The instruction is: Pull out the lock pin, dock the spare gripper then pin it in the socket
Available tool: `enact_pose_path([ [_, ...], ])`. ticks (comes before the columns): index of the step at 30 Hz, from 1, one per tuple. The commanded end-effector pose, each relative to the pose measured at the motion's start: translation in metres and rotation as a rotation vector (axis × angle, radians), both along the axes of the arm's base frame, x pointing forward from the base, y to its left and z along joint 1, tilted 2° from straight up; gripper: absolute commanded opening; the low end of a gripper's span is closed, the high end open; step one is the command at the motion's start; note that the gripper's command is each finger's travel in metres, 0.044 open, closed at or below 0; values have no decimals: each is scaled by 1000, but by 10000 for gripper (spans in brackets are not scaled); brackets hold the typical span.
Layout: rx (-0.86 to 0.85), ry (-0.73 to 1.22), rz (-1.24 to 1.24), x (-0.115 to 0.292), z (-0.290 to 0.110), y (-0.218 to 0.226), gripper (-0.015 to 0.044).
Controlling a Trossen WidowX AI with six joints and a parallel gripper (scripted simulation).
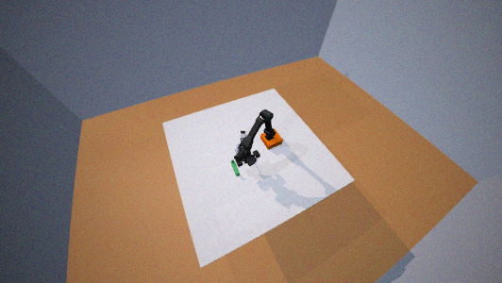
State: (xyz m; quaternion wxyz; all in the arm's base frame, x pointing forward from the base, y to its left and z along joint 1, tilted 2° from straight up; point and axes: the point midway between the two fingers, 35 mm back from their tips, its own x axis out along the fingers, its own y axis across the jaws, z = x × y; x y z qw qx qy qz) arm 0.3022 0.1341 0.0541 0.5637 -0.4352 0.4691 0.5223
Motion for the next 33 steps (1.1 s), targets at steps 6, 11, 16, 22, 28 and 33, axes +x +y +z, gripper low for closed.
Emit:
enact_pose_path([
  [6,-1,1,0,0,9,2,0],
  [11,-5,14,1,-3,17,1,0],
  [16,-9,25,2,-6,24,0,0],
  [22,-14,38,2,-8,21,-1,0],
  [28,-13,37,1,-6,21,0,0],
  [33,-12,36,-8,8,26,6,0],
])
